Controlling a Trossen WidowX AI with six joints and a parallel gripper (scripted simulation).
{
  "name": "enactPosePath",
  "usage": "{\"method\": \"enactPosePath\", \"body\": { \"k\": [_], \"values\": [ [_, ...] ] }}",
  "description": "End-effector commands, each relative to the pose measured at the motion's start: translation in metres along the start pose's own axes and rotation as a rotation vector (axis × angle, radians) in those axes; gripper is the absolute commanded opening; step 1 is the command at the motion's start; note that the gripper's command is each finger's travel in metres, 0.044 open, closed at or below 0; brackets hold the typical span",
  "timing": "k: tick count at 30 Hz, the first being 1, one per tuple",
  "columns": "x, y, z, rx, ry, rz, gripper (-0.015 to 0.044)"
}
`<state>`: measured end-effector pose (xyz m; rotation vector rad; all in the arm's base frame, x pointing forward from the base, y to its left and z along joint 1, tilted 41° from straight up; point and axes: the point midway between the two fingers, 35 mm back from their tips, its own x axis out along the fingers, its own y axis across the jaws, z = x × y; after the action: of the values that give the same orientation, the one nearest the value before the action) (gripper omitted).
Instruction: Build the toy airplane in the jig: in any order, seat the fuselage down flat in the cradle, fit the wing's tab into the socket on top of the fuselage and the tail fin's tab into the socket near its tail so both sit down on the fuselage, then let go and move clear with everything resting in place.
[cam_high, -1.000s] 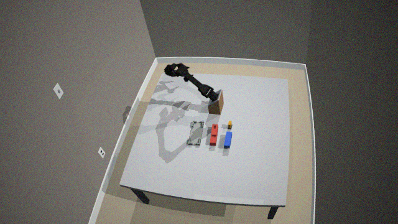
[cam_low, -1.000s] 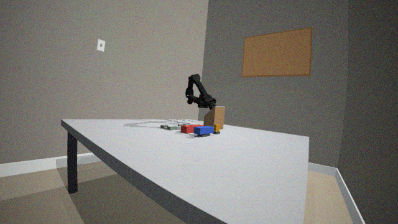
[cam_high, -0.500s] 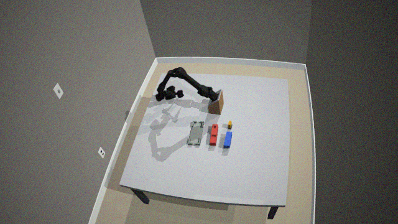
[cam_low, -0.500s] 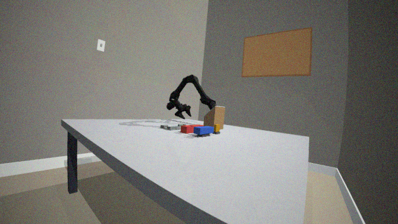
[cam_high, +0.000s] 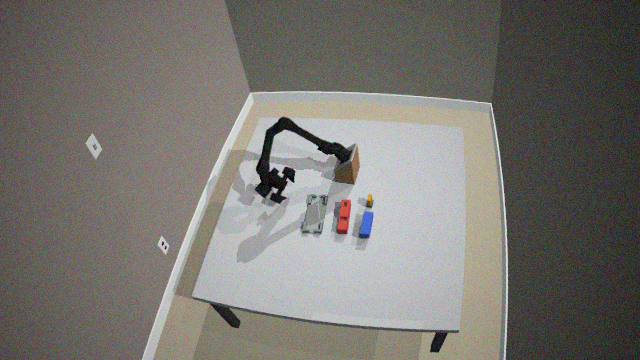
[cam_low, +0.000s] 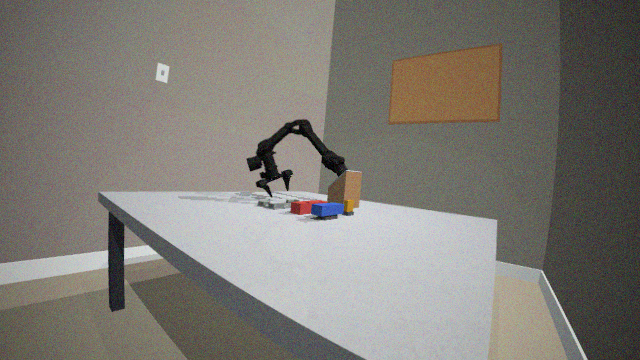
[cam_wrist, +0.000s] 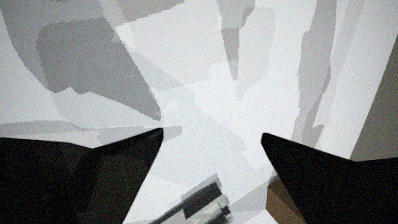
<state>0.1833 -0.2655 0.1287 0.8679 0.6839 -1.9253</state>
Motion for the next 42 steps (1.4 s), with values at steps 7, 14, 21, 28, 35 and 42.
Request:
{"method": "enactPosePath", "body": {
  "k": [7,14,21,28,35,42],
  "values": [
    [-0.044,0.036,-0.159,-0.867,-0.076,0.147,0.044],
    [-0.065,0.014,-0.263,-1.44,-0.221,0.219,0.044],
    [-0.073,-0.027,-0.332,-1.871,-0.383,0.242,0.044],
    [-0.074,-0.039,-0.346,-1.97,-0.428,0.239,0.044],
    [-0.028,-0.018,-0.345,-1.969,-0.43,0.238,0.044],
    [-0.021,-0.016,-0.344,-1.969,-0.43,0.238,0.044]
  ]
}}
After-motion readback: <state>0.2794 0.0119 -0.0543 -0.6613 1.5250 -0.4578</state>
